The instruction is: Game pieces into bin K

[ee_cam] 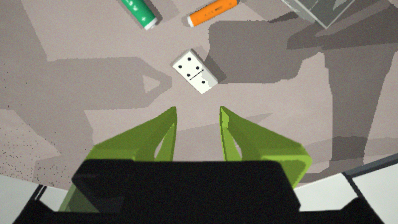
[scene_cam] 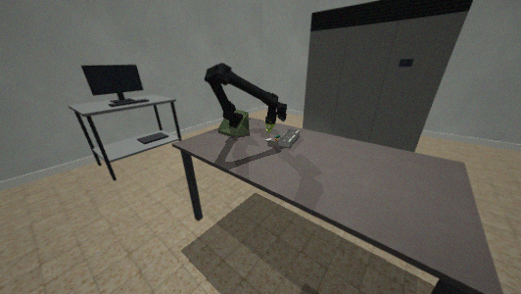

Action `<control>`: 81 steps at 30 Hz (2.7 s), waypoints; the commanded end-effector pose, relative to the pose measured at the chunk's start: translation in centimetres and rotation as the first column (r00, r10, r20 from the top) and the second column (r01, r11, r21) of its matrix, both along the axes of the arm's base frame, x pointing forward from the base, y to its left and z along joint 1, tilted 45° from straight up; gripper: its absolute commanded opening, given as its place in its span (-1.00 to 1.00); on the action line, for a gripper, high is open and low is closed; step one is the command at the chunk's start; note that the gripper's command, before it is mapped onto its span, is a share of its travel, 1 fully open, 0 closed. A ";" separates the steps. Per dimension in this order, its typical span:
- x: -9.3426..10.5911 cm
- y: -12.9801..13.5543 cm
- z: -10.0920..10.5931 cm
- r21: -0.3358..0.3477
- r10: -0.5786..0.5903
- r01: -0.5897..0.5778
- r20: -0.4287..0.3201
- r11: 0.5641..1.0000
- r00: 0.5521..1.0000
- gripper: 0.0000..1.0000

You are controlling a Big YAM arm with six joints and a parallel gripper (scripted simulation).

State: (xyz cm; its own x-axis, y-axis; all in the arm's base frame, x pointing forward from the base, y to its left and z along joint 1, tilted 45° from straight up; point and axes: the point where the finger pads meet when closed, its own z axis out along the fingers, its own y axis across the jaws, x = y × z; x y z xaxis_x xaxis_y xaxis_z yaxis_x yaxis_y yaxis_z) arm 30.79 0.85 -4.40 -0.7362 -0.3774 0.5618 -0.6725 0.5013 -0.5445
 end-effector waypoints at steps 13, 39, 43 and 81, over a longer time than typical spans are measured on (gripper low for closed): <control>1.7 1.5 0.1 0.120 0.340 -0.319 -0.288 0.940 0.895 -0.23; 1.4 0.7 1.1 0.229 0.525 -0.473 -0.347 0.851 0.777 -0.23; 1.3 1.2 1.1 0.228 0.537 -0.486 -0.347 0.844 0.769 -0.23; 0.1 -3.7 -3.9 0.230 0.513 -0.459 -0.391 0.858 0.764 -0.23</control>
